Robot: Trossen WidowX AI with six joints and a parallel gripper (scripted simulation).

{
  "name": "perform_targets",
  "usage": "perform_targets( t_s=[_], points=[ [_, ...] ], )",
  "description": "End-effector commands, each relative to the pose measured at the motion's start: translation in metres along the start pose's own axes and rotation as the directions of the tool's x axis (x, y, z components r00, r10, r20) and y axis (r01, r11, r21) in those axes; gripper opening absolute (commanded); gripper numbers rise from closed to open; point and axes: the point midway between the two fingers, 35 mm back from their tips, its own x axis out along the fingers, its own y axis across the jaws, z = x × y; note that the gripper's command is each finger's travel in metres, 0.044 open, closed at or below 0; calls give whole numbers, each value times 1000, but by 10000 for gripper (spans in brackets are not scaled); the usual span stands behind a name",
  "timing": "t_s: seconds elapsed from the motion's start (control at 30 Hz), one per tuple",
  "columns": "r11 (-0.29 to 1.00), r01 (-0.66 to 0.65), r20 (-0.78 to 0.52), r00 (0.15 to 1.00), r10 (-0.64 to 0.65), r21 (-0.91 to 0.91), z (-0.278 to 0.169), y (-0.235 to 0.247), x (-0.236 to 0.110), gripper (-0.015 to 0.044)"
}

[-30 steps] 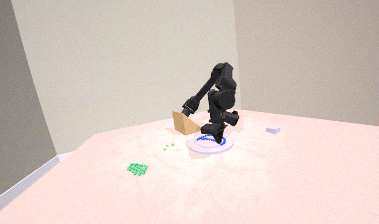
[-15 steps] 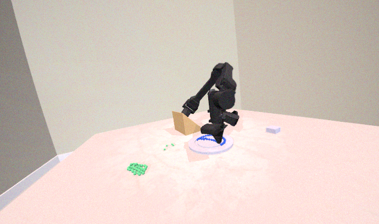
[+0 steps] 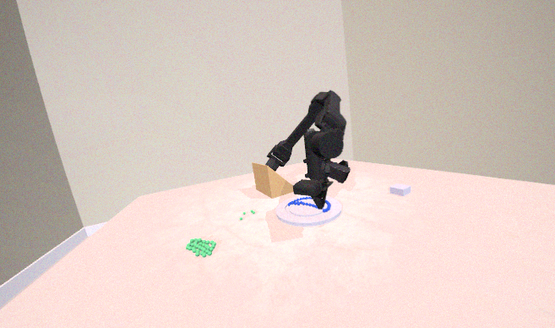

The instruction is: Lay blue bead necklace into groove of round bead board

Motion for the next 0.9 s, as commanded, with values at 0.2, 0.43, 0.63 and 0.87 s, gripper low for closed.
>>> perform_targets(
  t_s=[0.2,0.43,0.63,0.87],
  points=[
    [1000,3,5,1000,-3,-2,6,-15,-2,0],
    [1000,2,5,1000,-2,-2,6,-15,3,0],
    [1000,4,7,1000,-4,-6,7,-16,2,105],
    [1000,4,7,1000,-4,-6,7,-16,2,289]
  ],
)
